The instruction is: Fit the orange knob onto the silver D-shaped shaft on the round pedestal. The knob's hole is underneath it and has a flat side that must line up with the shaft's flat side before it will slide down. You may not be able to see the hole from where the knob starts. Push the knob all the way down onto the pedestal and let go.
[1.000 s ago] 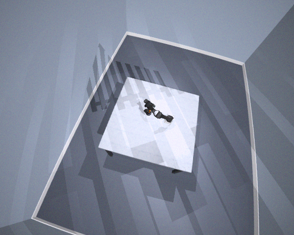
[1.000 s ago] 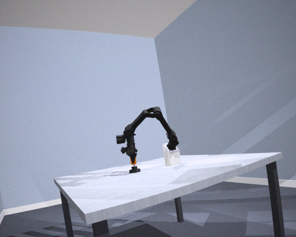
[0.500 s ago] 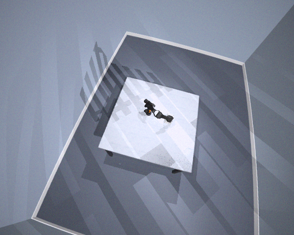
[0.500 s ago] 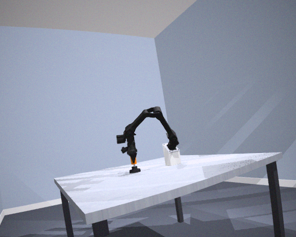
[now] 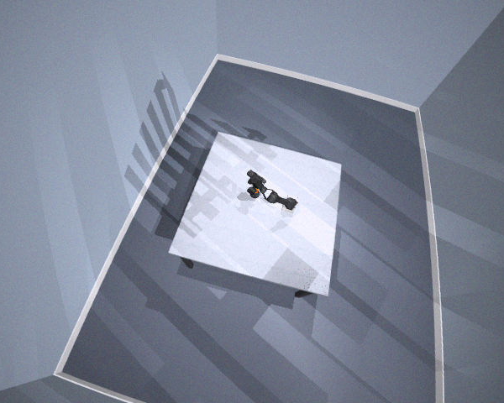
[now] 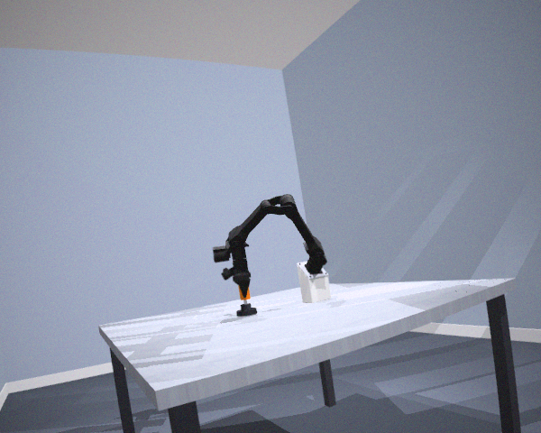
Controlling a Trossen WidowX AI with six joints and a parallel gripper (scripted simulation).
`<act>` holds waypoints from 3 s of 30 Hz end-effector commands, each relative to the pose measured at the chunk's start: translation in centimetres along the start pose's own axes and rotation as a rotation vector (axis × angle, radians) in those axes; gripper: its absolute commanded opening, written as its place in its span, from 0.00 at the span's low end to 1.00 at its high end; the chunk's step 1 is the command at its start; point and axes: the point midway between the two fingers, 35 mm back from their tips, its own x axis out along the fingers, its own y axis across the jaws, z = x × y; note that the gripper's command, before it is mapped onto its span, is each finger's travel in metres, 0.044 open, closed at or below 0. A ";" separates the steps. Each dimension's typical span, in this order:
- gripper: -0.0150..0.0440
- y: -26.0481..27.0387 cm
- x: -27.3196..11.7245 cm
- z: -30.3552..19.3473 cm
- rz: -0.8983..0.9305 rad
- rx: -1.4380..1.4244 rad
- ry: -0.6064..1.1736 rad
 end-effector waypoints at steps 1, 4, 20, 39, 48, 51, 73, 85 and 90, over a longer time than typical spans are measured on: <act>0.25 0.0 -0.4 0.3 0.000 -0.035 -0.009; 0.25 0.0 -0.3 0.4 0.000 -0.035 -0.009; 0.25 0.0 0.3 0.4 0.000 -0.035 -0.009; 0.25 0.0 0.1 0.2 0.000 -0.087 -0.008; 0.25 0.0 0.2 0.2 0.000 -0.087 -0.008; 0.25 -0.1 -0.1 0.2 0.000 -0.087 -0.009; 0.25 0.0 0.3 0.3 0.000 -0.140 -0.009; 0.25 0.0 0.5 0.3 0.000 -0.143 -0.008; 0.25 0.0 1.1 0.2 0.000 -0.143 -0.008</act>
